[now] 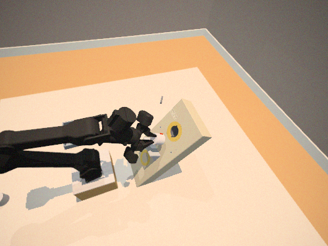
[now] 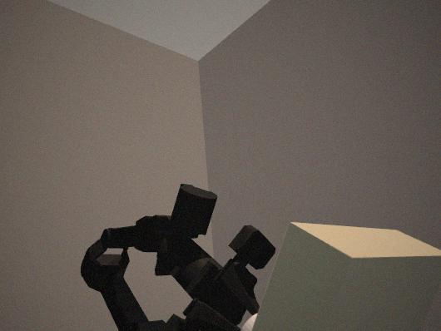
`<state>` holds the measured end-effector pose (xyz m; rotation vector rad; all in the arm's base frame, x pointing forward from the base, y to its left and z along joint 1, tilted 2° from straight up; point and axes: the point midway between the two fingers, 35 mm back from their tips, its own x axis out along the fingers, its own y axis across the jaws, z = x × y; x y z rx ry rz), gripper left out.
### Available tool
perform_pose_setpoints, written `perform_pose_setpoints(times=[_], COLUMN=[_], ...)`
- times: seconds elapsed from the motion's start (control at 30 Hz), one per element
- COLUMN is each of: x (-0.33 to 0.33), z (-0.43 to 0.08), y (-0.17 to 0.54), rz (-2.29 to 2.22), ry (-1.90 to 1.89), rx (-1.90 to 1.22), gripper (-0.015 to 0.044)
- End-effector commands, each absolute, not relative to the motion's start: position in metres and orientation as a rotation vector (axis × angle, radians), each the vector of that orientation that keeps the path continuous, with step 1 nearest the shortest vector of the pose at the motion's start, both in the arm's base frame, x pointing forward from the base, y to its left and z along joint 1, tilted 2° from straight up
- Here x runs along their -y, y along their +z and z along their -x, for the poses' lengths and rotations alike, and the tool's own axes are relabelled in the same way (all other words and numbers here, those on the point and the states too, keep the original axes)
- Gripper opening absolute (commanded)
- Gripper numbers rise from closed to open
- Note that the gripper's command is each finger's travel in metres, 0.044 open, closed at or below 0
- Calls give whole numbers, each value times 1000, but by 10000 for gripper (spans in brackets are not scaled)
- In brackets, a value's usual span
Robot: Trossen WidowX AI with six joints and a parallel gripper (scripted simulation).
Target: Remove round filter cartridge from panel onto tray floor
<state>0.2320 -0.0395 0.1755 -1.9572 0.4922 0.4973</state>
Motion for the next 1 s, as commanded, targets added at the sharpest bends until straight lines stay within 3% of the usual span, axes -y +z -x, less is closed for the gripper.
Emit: perform_pose_setpoints(times=[0.0, 0.13, 0.27, 0.77, 0.97], x=[38, 38, 38, 38, 43], z=[-226, -224, -226, -224, -250], y=[160, 155, 160, 157, 212], rz=[1953, 1953, 1956, 1953, 1954], ry=[490, 491, 502, 491, 488], rx=[-488, -488, -495, -488, -487], gripper=[0, 0, 105, 105, 105])
